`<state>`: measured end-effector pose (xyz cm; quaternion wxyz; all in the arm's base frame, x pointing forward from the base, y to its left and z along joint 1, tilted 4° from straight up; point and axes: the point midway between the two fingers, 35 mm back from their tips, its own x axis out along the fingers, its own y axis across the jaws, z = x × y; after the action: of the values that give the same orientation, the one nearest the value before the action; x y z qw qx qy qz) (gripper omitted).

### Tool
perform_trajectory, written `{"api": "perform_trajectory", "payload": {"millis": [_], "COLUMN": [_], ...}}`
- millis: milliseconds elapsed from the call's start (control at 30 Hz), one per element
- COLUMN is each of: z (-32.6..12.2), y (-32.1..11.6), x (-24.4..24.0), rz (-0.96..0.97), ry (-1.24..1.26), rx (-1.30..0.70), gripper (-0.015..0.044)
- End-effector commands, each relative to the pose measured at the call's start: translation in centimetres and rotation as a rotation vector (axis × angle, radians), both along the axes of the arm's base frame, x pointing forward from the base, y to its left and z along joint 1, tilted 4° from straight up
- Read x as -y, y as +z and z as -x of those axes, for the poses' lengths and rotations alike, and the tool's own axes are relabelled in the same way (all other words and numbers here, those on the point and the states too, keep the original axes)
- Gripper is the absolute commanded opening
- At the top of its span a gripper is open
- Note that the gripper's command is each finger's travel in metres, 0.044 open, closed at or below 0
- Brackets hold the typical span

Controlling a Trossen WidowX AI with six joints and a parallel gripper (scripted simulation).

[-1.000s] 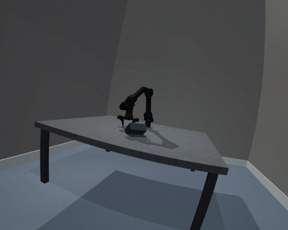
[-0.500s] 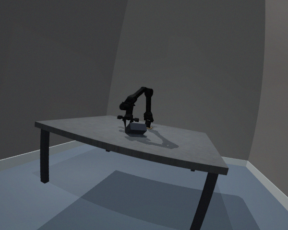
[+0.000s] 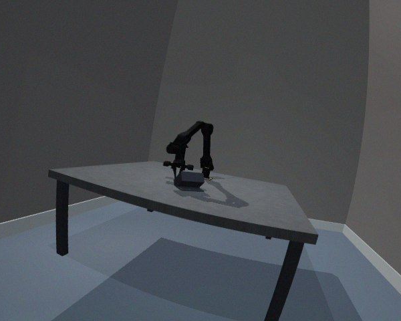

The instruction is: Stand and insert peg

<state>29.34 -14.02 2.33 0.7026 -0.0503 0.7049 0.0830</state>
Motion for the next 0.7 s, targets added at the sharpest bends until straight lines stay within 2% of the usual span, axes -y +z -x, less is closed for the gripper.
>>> {"api": "perform_trajectory", "payload": {"millis": [0,667], "z": [-0.1,0.7], "y": [0.0,1.1], "x": [0.0,0.2], "rz": [-0.003,-0.032], "ry": [-0.003,-0.008], "rx": [0.004,0.168], "gripper": [0.0049,0.0049]}}
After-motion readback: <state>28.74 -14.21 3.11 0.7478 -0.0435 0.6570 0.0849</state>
